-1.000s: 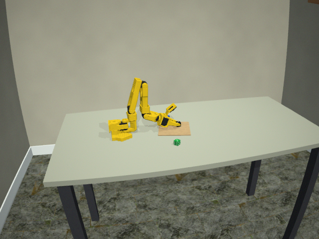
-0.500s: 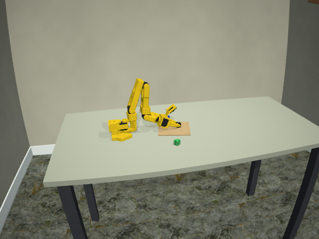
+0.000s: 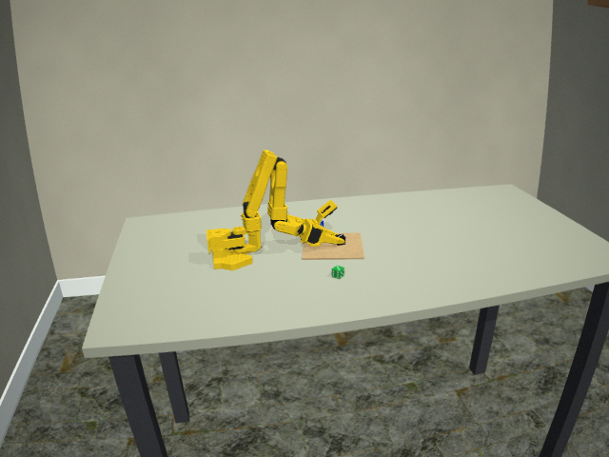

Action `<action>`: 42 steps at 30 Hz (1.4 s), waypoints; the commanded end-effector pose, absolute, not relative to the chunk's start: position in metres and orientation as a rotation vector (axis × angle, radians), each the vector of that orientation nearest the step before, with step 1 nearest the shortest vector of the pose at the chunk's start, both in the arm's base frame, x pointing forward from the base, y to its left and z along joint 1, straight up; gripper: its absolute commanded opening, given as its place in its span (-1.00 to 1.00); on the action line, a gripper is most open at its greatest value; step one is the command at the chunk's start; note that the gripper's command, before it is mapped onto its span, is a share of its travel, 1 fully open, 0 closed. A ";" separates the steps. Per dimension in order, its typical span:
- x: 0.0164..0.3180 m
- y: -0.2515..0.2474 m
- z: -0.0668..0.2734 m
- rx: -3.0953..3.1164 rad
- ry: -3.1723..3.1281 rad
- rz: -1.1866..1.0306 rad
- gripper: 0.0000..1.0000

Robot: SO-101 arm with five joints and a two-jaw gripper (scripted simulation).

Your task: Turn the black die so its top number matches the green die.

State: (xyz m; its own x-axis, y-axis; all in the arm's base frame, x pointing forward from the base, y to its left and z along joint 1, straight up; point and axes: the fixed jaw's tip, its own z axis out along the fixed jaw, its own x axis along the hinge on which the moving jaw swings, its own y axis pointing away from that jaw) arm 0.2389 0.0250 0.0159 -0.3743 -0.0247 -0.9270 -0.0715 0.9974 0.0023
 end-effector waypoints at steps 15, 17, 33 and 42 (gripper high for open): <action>0.244 0.025 0.024 -0.059 1.905 0.051 -0.93; 0.244 0.025 0.024 -0.059 1.905 0.051 -0.88; 0.244 0.025 0.024 -0.059 1.905 0.051 -0.76; 0.244 0.025 0.024 -0.059 1.905 0.051 -0.60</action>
State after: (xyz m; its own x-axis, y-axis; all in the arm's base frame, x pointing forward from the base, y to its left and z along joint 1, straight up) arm 0.2391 0.0251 0.0155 -0.3727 -0.0246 -0.9276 -0.0715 0.9974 0.0023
